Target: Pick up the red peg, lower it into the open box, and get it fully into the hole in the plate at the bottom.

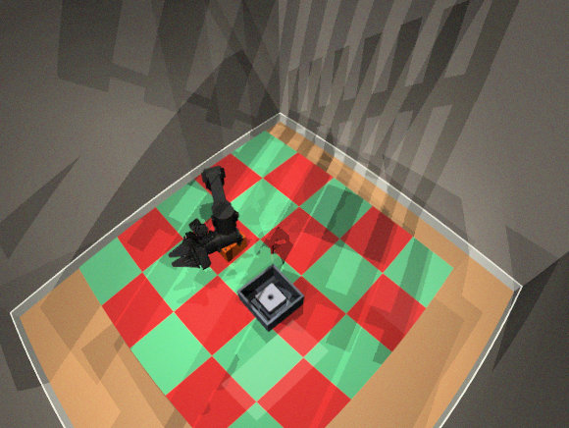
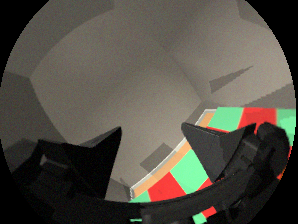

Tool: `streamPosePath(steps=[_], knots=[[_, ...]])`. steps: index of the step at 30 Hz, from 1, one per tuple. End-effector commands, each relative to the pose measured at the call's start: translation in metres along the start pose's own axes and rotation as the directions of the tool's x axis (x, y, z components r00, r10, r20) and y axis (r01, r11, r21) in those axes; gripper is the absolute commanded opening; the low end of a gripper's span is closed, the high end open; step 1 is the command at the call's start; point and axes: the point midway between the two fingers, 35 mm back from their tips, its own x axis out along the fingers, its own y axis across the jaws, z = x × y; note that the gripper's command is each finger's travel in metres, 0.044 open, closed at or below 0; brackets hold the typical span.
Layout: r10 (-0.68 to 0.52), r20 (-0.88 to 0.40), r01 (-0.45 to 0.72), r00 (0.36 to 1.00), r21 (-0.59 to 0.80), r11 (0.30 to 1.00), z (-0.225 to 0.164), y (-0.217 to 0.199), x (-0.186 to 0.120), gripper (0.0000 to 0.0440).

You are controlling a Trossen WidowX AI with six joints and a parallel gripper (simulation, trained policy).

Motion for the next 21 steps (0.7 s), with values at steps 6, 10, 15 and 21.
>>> streamPosePath(steps=[6, 10, 15, 21], knots=[[0.059, -0.099, -0.075, 0.993, -0.170, 0.983, -0.033, 0.003, -0.012, 0.0440], [0.094, -0.181, -0.141, 0.979, -0.265, 0.954, -0.059, 0.004, -0.025, 0.0440], [0.127, -0.291, -0.233, 0.948, -0.365, 0.902, -0.092, 0.002, -0.045, 0.0440], [0.146, -0.428, -0.352, 0.892, -0.454, 0.819, -0.129, -0.006, -0.075, 0.0440]])
